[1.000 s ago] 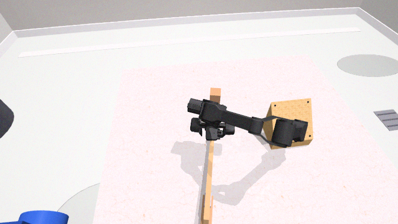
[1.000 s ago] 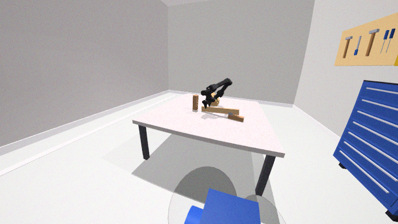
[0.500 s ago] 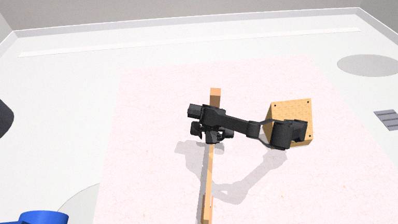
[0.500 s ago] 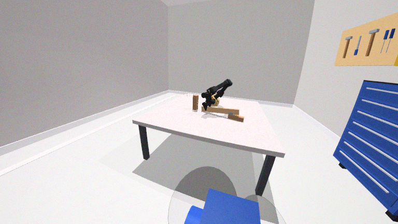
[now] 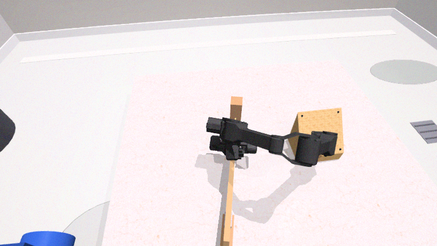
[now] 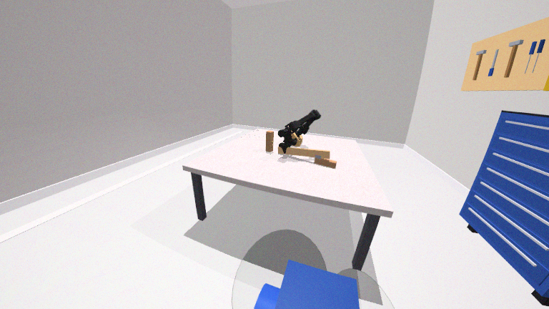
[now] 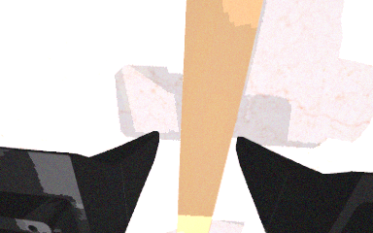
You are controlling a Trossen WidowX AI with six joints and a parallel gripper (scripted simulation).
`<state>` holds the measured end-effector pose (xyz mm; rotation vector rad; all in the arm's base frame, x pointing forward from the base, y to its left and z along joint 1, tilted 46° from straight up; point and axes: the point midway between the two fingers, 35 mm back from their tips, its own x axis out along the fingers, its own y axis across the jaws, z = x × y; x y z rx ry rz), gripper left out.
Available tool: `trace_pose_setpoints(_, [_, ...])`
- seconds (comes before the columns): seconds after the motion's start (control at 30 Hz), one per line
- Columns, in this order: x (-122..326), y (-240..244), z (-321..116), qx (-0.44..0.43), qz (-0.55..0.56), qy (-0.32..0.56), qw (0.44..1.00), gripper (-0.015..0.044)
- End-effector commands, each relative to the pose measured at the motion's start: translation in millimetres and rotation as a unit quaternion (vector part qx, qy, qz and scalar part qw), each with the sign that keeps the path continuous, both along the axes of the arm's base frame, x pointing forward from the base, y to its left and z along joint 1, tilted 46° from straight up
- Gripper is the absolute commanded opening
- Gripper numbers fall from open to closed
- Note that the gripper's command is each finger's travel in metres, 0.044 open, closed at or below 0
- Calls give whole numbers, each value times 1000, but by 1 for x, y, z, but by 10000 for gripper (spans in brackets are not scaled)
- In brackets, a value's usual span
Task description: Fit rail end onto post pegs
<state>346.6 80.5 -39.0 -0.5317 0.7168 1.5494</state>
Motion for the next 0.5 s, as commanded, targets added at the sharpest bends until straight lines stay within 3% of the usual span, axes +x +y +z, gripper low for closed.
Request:
trace_pose_setpoints(0.0, [-1,1,-1,3,-1,3,1000,204])
trace_pose_setpoints(0.17, [-1,1,-1,3,-1,3,1000,73])
trace_pose_setpoints(0.47, [-1,1,-1,3,-1,3,1000,0])
